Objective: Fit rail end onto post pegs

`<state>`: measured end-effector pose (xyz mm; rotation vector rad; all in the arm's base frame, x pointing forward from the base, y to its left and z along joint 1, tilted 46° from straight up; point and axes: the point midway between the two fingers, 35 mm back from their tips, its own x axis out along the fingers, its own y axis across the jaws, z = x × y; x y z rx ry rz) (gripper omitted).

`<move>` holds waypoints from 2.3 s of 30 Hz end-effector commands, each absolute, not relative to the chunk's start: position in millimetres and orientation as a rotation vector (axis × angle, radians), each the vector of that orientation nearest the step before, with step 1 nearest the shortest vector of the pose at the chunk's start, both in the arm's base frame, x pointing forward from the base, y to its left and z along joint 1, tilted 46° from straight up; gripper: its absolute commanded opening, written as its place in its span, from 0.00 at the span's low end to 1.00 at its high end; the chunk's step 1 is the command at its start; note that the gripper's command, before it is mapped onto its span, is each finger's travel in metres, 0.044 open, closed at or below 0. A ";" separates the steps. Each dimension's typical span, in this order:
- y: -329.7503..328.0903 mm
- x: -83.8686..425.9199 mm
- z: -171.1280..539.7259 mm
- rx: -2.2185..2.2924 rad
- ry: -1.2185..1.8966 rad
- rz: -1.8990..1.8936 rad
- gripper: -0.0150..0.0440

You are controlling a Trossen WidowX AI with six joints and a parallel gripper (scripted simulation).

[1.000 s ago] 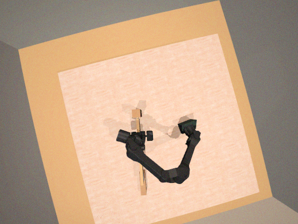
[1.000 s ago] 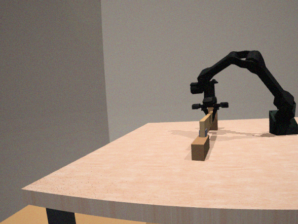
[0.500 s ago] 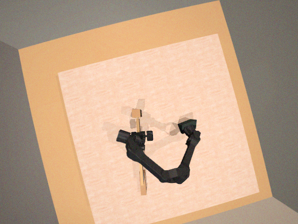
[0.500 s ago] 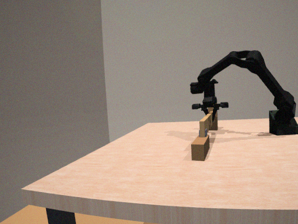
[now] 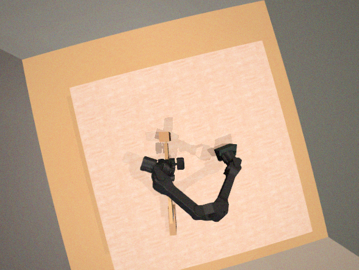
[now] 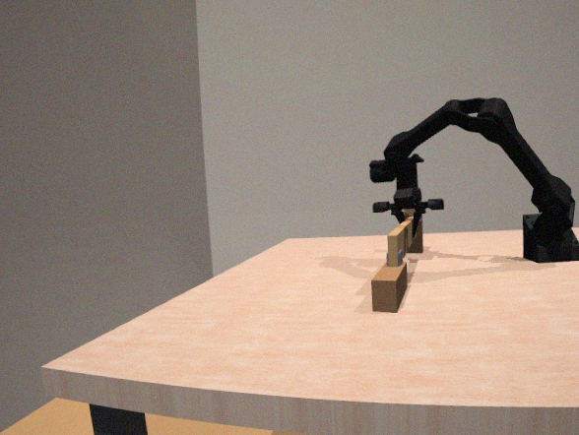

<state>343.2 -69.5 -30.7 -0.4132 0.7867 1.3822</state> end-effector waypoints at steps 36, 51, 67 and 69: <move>-70.6 344.7 -27.3 -0.412 0.787 1.377 0.25; -74.7 343.8 -29.5 -0.413 0.788 1.377 0.25; -78.0 342.8 -32.7 -0.413 0.788 1.377 0.25; -78.0 342.7 -33.1 -0.413 0.788 1.377 0.25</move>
